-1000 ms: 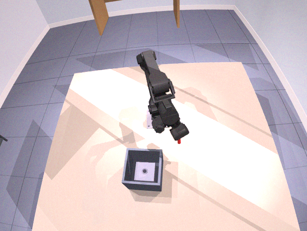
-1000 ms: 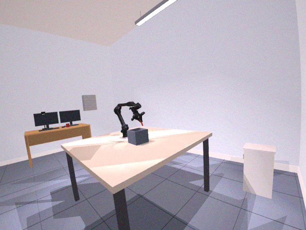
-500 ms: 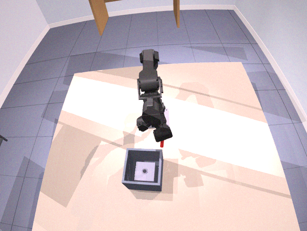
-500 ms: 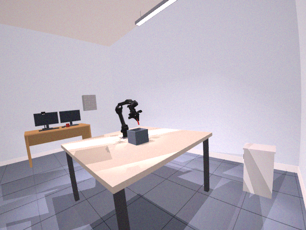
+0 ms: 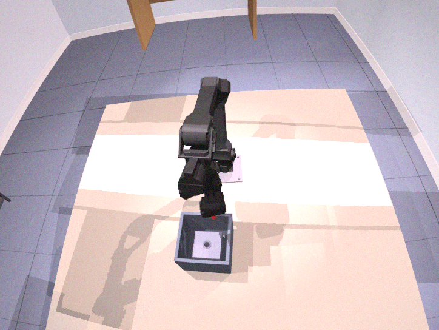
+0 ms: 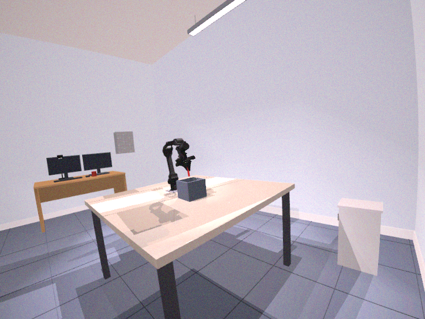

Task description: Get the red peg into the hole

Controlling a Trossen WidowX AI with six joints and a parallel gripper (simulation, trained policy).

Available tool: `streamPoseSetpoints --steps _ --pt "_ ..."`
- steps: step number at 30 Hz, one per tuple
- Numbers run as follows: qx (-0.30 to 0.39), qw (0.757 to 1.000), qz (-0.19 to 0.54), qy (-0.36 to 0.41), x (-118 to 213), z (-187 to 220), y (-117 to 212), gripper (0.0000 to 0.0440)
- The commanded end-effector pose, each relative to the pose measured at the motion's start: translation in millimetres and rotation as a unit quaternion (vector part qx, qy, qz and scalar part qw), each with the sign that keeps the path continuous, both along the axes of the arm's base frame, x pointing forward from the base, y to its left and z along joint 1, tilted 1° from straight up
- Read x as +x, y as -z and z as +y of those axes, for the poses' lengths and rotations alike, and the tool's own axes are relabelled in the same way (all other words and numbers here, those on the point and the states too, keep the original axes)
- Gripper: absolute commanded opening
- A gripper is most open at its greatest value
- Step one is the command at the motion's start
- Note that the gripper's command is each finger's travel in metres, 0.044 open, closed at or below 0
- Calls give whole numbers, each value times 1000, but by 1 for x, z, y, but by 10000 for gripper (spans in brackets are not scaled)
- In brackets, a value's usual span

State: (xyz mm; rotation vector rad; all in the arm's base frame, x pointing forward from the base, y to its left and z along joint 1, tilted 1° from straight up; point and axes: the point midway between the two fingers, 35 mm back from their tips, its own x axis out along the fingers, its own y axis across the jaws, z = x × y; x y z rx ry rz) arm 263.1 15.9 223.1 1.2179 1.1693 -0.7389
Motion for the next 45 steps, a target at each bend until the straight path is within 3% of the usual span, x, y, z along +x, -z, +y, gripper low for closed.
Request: streamPoseSetpoints --steps 1,19,44,45 --pt "0 1000 7 2 6 -7 3 0" --pt "13 999 45 3 39 -37 44 0" --pt "37 996 61 -62 74 -30 109 0" --pt "36 995 60 -64 75 -30 111 22"
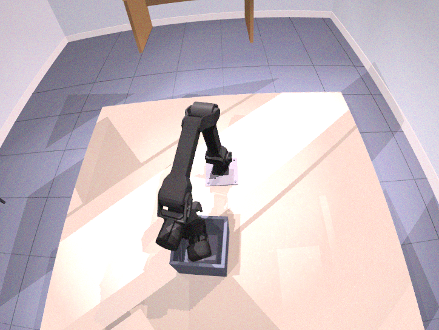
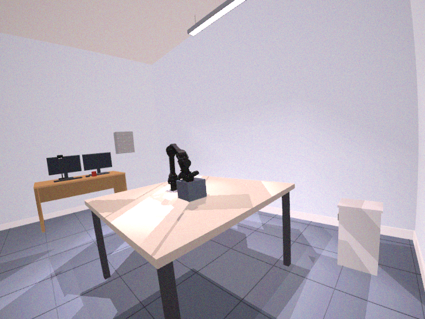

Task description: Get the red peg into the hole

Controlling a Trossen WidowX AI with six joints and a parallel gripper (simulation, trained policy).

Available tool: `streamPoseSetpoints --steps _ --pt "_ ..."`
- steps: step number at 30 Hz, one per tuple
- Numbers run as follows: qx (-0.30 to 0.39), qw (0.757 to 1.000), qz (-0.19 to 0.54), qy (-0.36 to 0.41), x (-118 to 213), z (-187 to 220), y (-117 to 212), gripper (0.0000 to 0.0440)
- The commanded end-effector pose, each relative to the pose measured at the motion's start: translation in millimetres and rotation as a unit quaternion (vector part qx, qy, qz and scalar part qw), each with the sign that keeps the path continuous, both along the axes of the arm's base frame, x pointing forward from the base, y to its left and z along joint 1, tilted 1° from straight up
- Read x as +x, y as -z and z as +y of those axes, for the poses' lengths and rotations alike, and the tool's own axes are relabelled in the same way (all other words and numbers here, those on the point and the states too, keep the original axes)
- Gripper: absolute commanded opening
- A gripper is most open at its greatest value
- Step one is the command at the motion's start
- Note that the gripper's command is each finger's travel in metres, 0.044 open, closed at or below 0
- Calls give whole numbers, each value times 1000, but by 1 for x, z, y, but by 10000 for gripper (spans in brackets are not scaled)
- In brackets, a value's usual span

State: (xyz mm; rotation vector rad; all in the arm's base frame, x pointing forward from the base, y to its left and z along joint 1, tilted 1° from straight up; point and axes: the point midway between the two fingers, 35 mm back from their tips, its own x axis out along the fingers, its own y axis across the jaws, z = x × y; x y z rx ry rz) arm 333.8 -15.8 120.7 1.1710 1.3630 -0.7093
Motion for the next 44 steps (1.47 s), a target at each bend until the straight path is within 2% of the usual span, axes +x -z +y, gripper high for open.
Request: streamPoseSetpoints --steps 1,5,7,17,44 --pt "2 1000 -1 -14 4 1 11 48" --pt "0 1000 6 -23 4 2 19 143" --pt "-1 1000 11 -25 3 2 19 165" --pt "24 999 4 -27 14 -6 4 155" --pt "120 986 -93 -64 52 -9 -46 146"
